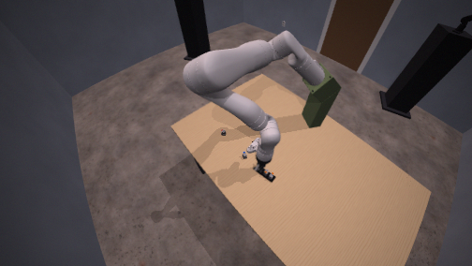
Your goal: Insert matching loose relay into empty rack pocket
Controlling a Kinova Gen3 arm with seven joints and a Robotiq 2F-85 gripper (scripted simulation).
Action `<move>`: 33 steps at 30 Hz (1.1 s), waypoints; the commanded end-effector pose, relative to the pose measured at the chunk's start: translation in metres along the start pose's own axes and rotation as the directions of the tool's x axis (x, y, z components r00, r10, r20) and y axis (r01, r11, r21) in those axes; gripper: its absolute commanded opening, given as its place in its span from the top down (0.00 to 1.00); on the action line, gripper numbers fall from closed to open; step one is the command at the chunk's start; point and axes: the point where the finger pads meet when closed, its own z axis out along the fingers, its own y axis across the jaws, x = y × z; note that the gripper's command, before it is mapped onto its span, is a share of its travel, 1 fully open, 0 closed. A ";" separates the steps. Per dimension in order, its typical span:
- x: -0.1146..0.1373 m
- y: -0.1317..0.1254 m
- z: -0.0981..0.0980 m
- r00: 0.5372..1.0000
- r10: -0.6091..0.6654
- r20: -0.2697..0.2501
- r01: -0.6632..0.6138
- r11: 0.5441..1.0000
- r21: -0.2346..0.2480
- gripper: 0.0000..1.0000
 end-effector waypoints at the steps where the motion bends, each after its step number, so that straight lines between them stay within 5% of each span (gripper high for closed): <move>1: -0.002 -0.002 0.001 1.000 0.004 0.003 -0.004 1.000 0.005 1.00; 33: -0.006 -0.002 0.001 1.000 0.009 0.003 -0.009 1.000 0.006 1.00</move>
